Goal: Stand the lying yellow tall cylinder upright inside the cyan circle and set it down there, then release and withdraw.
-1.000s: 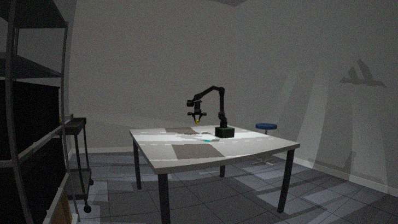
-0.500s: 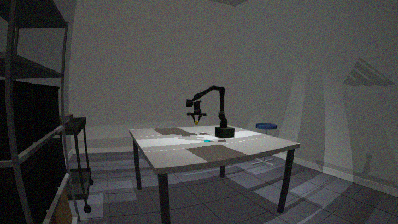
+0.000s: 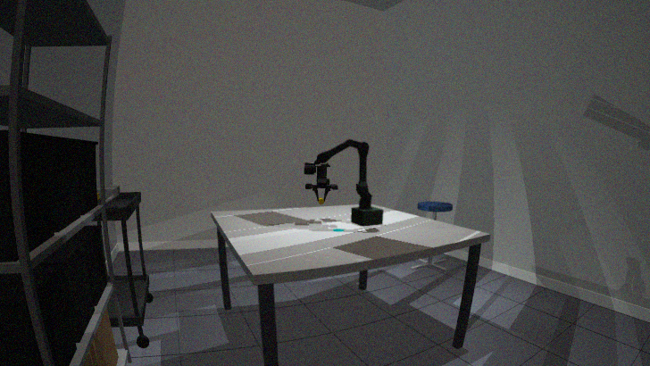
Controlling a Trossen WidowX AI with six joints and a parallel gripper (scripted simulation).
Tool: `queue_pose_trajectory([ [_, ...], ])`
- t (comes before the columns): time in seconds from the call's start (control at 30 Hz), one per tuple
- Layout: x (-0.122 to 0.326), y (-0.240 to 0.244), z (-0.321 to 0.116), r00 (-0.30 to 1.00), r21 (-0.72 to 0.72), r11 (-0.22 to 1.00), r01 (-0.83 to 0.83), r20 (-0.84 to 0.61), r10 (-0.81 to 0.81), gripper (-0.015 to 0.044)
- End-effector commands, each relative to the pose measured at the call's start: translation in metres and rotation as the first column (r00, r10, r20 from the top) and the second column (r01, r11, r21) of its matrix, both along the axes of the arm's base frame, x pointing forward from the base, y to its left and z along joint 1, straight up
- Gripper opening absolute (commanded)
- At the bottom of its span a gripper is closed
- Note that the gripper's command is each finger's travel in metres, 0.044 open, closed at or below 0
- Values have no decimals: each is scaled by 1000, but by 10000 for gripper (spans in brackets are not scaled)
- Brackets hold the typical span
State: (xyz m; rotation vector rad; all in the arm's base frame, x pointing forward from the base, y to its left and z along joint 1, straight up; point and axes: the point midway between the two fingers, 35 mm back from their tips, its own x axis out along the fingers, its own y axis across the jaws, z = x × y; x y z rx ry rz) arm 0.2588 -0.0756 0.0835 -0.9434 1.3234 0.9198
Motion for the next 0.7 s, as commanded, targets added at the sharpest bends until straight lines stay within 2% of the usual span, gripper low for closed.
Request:
queue_pose_trajectory([
  [0.0, 3, 9, 1, 1000, 4, 1000, 1, 0, -1, 105],
  [0.67, 13, 62, 5, 1000, 7, 1000, 1, -5, -1, 105],
])
